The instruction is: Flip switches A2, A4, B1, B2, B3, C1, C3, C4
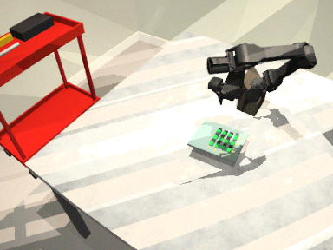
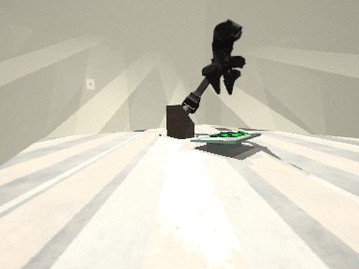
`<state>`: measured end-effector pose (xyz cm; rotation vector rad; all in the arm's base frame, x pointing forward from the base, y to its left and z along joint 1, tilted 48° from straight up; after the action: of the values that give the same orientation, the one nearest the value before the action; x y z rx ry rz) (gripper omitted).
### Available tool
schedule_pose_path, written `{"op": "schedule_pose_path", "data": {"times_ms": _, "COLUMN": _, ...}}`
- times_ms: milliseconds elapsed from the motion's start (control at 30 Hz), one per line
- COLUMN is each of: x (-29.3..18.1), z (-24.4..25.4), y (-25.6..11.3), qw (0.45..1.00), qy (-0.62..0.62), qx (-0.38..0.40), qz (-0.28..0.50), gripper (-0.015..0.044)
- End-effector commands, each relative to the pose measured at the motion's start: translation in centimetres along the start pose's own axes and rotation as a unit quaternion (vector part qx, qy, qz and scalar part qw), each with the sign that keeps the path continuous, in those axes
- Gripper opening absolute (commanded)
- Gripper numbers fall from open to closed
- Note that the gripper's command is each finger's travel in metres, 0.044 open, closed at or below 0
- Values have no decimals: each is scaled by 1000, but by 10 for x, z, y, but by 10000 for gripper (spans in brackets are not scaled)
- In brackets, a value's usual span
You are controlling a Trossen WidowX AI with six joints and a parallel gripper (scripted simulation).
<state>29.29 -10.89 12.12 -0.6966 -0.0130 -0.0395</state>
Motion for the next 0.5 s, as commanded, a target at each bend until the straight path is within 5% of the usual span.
{"op": "schedule_pose_path", "data": {"times_ms": 0, "x": 2, "z": 0, "y": 2, "qw": 1000, "qy": 0, "qx": -1, "qz": 0, "gripper": 374}}
{"op": "schedule_pose_path", "data": {"times_ms": 233, "x": 46, "z": 18, "y": 87, "qw": 1000, "qy": -7, "qx": -17, "qz": -7, "gripper": 190}}
{"op": "schedule_pose_path", "data": {"times_ms": 467, "x": 49, "z": 18, "y": 101, "qw": 1000, "qy": -7, "qx": -17, "qz": -3, "gripper": 6}}
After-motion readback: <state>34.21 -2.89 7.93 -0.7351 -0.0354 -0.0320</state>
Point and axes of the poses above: the point midway between the two fingers, 35 mm back from their tips, its own y axis out along the fingers, its own z axis across the jaws, x = y × z, the point moved 6 cm from there along -y, back along the fingers, and after that the axes turned 9 degrees about y, right-handed, at the moved point
